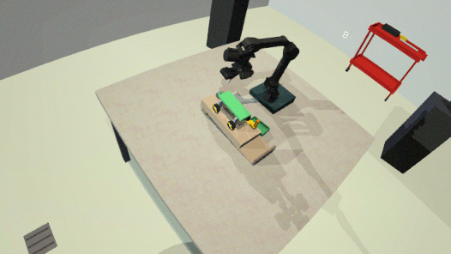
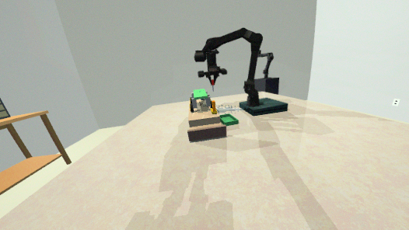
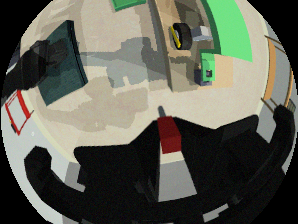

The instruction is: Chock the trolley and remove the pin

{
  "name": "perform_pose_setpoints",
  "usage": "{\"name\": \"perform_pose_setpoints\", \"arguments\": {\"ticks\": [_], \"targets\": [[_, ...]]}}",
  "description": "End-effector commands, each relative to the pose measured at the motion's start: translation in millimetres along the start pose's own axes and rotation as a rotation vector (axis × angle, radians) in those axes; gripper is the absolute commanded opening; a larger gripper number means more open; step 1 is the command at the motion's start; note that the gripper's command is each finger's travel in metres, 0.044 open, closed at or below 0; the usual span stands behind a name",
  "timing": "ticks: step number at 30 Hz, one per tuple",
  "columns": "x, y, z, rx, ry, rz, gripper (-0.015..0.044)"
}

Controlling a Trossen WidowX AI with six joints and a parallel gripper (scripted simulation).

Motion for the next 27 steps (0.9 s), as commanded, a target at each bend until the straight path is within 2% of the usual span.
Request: {"name": "perform_pose_setpoints", "arguments": {"ticks": [1,27], "targets": [[12.6,2.8,1.8,-0.001,-0.004,0.0,0.0],[97.7,13.8,13.0,0.0,-0.012,0.0,0.0]]}}
Point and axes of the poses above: the point midway between the two fingers, 35 mm back from their tips, its own z axis back along the fingers, its own y axis across the jaws, x = y × z, the point moved 3 cm from there along z, back along the fingers, and after that the axes turned 10 degrees about -z, right-handed, at the moved point
